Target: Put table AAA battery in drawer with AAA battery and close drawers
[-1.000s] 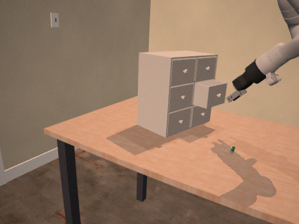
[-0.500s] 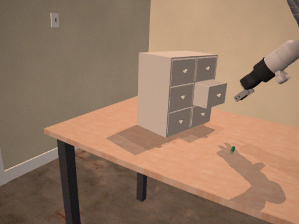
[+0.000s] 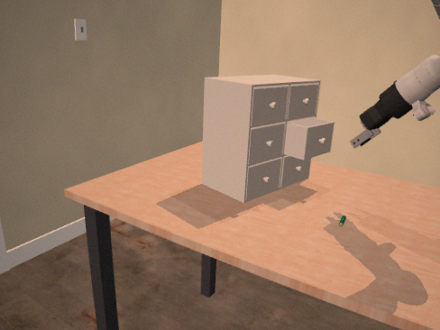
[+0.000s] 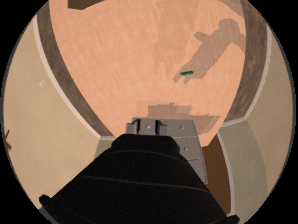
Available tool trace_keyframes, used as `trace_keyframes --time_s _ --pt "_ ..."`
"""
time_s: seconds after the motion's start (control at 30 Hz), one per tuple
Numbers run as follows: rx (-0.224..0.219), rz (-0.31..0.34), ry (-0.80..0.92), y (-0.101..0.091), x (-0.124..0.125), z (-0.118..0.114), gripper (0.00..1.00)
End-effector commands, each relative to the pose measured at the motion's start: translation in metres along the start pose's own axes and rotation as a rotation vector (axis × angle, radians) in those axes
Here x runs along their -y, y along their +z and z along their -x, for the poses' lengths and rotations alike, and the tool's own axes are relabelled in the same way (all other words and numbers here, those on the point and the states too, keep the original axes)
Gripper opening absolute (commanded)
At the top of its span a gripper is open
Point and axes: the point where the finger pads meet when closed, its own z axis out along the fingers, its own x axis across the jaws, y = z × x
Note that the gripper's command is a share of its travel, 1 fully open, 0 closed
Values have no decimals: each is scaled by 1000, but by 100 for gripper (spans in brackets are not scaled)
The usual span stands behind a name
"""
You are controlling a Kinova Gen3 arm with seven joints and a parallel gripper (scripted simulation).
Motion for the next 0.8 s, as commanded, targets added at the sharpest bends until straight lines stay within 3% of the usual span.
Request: trace_keyframes --time_s 0.0,0.4,0.77 --pt "1 3 0 -1 -1 0 67" --pt "-1 -25 1 -5 -2 0 67" --pt "1 -128 0 -21 -4 0 67"
